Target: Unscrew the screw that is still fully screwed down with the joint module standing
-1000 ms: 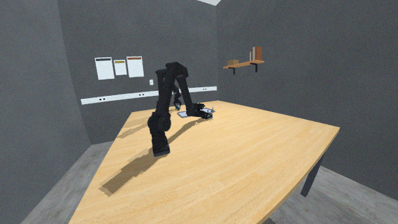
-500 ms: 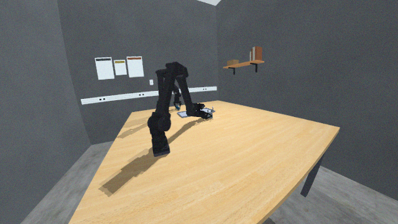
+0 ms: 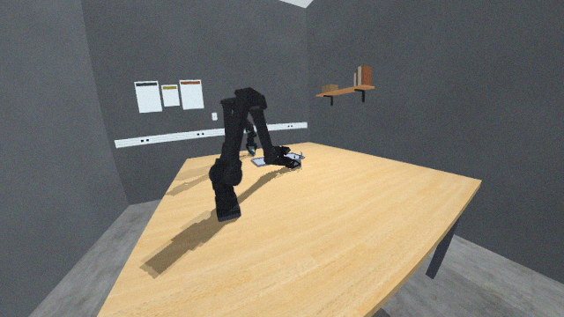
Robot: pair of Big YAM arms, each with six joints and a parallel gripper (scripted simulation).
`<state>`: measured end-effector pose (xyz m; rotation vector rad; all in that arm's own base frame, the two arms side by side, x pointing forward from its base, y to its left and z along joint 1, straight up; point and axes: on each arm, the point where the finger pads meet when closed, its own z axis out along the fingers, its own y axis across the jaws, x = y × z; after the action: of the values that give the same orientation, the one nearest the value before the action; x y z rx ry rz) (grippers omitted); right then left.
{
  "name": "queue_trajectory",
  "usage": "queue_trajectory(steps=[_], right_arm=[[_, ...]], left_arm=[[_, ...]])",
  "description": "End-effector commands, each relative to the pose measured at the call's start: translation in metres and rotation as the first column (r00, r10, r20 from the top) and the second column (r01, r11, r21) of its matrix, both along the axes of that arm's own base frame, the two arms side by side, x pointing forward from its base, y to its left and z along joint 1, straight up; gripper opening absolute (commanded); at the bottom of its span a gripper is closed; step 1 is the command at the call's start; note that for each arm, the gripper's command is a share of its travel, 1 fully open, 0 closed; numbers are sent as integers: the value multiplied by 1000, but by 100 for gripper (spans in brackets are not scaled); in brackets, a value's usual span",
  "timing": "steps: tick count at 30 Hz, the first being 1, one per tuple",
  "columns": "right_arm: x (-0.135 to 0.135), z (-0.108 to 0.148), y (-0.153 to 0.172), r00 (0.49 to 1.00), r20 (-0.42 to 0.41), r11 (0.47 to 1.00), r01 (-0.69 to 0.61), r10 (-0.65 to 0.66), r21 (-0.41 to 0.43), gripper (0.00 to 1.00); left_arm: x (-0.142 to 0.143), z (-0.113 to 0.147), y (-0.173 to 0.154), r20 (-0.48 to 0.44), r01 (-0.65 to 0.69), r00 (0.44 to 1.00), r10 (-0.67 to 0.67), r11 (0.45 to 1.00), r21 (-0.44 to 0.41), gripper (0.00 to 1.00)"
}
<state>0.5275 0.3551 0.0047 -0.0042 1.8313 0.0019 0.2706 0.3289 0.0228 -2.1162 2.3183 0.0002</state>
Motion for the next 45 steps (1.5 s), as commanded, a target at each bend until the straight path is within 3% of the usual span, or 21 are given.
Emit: queue_trajectory(steps=[1, 45], right_arm=[[9, 0, 8, 1000, 9, 1000, -2, 1, 12, 59], [9, 0, 8, 1000, 9, 1000, -2, 1, 12, 59]], left_arm=[[-3, -9, 2, -7, -21, 1000, 21, 1000, -3, 65], [-1, -8, 4, -4, -21, 1000, 21, 1000, 1, 65]])
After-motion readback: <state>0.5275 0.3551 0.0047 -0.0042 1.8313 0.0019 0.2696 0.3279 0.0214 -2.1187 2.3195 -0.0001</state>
